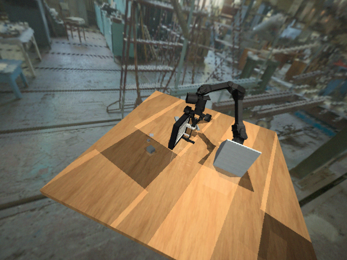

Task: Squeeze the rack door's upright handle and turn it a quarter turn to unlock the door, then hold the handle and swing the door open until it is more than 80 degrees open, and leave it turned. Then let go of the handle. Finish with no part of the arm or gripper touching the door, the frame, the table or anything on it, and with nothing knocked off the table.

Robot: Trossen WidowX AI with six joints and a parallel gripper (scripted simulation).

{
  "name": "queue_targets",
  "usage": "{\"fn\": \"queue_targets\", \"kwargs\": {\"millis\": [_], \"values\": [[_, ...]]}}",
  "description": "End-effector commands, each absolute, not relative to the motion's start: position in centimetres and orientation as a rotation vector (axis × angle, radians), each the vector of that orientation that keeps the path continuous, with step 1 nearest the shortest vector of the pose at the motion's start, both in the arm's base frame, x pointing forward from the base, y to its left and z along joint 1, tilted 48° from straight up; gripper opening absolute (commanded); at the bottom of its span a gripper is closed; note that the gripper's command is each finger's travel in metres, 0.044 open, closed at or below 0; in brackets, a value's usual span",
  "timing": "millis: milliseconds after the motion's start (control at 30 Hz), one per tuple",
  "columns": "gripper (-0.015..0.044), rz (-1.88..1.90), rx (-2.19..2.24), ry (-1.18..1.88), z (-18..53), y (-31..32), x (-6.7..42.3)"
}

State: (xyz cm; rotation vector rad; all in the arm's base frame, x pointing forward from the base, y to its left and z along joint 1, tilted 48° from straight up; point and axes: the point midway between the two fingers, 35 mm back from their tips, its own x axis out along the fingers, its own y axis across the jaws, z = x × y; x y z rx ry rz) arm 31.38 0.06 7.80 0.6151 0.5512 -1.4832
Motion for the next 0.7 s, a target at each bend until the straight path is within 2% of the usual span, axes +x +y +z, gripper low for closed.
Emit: {"fn": "queue_targets", "kwargs": {"millis": [0,167,433,667], "values": [[0.0022,-1.547,0.764,0.413,7.77,-0.02,31.4],[0.0022,-1.608,0.927,0.25,7.77,-0.03,31.4],[0.0022,-1.61,0.933,0.244,7.77,-0.03,31.4],[0.0206,-1.61,0.933,0.244,7.77,-0.03,31.4]]}}
